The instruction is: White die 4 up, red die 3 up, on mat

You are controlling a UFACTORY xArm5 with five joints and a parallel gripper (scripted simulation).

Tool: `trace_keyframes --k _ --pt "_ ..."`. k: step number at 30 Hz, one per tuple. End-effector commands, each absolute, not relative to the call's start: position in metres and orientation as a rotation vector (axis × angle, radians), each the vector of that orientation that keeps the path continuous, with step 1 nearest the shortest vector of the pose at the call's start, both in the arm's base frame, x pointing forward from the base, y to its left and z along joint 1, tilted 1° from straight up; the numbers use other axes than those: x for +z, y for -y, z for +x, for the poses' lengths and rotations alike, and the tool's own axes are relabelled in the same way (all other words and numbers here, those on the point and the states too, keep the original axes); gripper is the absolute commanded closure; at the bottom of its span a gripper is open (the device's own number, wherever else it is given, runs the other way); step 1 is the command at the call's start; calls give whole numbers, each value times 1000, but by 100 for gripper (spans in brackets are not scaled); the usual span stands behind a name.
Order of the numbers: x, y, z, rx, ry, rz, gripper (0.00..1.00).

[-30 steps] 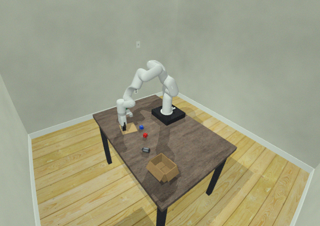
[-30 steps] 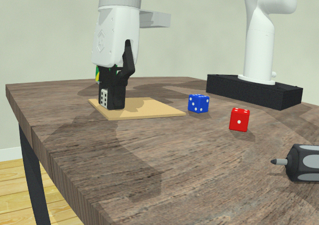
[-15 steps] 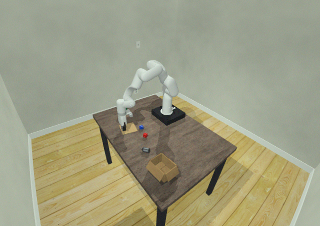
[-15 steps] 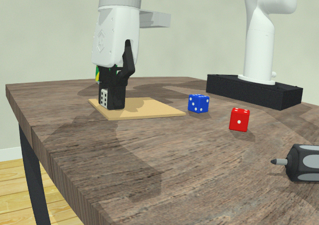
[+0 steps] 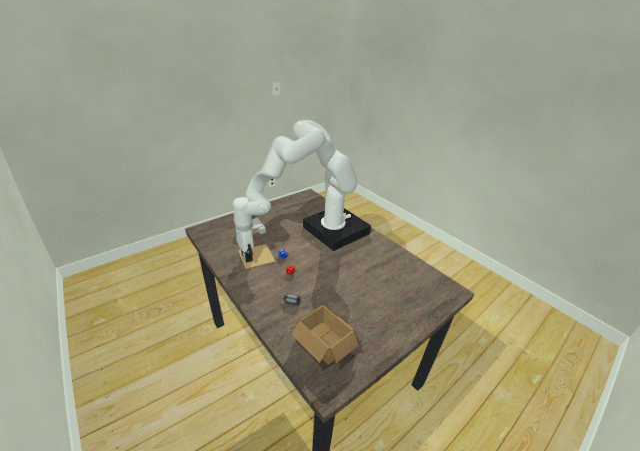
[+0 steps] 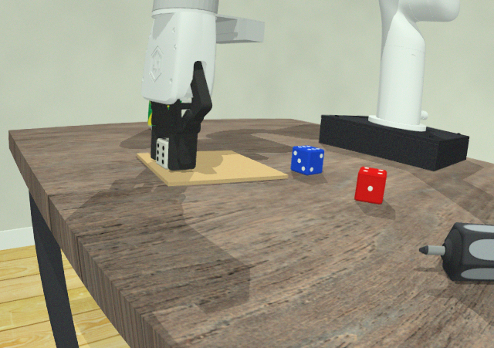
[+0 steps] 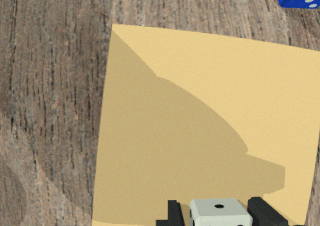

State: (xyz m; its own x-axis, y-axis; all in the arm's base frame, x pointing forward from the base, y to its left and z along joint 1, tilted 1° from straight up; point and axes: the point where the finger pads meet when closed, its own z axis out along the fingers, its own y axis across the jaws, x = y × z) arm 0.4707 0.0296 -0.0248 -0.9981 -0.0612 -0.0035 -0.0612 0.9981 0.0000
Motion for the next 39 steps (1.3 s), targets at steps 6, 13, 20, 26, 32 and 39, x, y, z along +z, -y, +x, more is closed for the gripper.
trace_keyframes --k 6,13,20,26,32,39 --pt "-23 -30 472 0 -3133 -96 53" --pt "-13 -30 472 0 -3133 -96 53" --pt "15 -29 472 0 -3133 -96 53" --pt "48 -29 472 0 -3133 -96 53" --pt "61 -29 472 0 -3133 -96 53" --pt "66 -28 472 0 -3133 -96 0"
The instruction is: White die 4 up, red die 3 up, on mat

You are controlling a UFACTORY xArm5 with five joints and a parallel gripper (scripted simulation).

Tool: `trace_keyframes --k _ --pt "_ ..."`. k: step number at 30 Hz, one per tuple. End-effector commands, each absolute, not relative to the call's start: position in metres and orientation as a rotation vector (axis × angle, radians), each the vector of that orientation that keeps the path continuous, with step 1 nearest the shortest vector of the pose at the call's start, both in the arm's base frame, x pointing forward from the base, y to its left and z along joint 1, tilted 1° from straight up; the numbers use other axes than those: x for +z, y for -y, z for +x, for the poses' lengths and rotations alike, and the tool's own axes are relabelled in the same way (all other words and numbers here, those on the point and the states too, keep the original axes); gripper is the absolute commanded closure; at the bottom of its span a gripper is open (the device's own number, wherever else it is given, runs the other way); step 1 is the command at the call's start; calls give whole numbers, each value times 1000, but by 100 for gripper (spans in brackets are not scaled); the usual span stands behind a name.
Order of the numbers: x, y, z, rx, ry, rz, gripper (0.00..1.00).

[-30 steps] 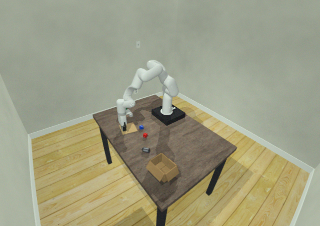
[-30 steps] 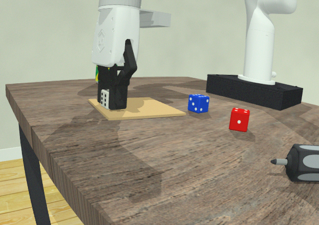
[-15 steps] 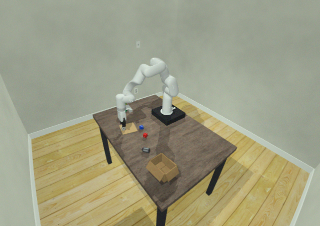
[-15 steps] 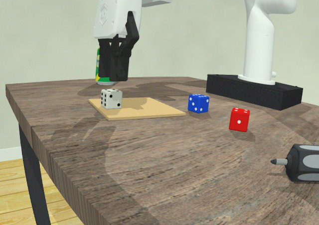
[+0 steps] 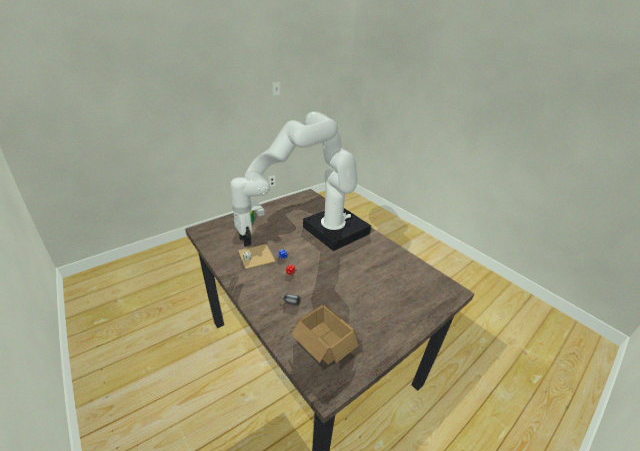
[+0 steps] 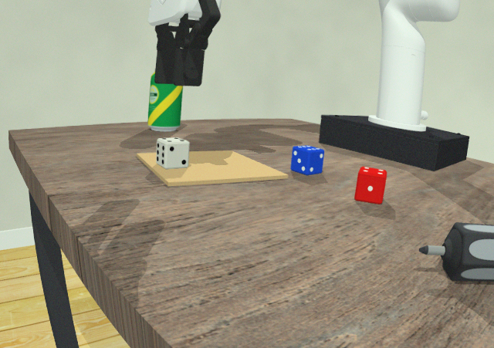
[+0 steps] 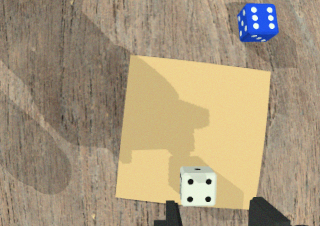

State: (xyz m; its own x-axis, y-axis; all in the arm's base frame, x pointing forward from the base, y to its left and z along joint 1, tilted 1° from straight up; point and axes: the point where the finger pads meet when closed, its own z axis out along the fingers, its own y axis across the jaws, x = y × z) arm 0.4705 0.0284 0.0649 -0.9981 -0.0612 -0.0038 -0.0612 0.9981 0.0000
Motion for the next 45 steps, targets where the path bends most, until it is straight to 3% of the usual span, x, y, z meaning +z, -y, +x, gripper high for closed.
trace_keyframes --k 1,20,23,26,28,31,34,39,40,45 --pt "66 -28 472 0 -3133 -96 0" --pt "66 -30 471 0 -3133 -102 0" --pt "66 -82 442 1 -3117 -318 0" --pt "66 -82 442 1 -3117 -318 0" --pt "64 -133 401 2 -3077 -582 0" --pt "64 -140 395 2 -3073 -600 0" --pt "61 -180 348 4 -3015 -842 0" --pt "60 -195 326 4 -2982 -949 0" --pt "60 -195 326 4 -2982 -949 53" --pt "60 -195 326 4 -2982 -949 53"
